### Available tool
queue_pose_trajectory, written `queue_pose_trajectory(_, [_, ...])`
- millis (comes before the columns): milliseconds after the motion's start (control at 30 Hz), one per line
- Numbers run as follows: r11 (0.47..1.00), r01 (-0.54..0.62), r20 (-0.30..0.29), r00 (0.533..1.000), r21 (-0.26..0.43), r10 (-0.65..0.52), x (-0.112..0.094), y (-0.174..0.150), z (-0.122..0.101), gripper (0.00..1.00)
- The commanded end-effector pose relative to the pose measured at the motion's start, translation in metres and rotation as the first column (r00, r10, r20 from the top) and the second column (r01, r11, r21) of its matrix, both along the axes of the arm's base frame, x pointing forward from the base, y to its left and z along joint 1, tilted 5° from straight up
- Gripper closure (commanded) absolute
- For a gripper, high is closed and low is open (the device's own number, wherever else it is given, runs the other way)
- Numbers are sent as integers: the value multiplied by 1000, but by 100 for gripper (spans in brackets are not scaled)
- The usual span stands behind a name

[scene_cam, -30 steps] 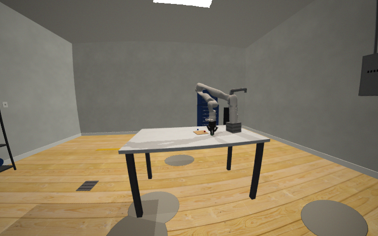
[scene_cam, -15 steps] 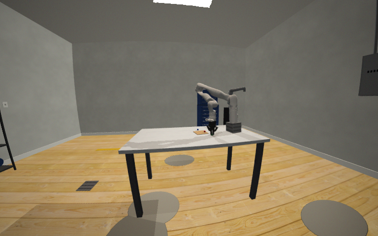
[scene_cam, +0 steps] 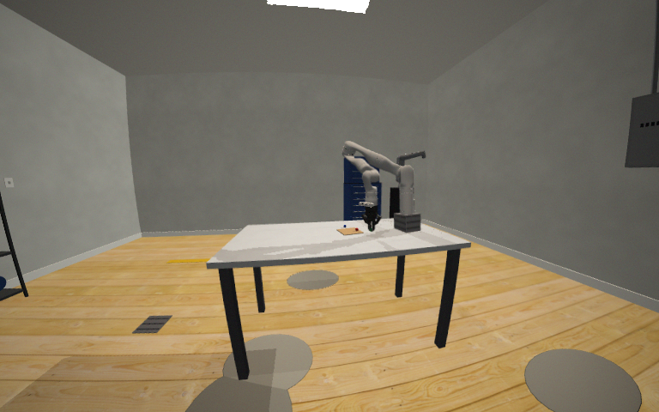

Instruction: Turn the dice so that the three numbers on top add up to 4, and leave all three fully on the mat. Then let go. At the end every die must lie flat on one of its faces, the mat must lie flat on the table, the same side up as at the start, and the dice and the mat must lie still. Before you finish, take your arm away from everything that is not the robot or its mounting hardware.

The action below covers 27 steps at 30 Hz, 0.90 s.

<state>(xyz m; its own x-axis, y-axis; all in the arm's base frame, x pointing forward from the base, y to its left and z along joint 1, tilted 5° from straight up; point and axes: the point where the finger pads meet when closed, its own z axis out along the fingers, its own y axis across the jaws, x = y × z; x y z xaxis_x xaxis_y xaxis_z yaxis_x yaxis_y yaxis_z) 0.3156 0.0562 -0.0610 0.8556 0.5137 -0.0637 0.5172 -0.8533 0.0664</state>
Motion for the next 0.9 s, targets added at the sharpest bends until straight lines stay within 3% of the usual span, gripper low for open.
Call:
queue_pose_trajectory(0, [1000,3,23,1000,-5,-3,8,-2,18,89])
queue_pose_trajectory(167, [1000,3,23,1000,-5,-3,8,0,42,89])
queue_pose_trajectory(433, [1000,3,23,1000,-5,-3,8,2,62,89])
queue_pose_trajectory(867, [1000,3,23,1000,-5,-3,8,3,67,89])
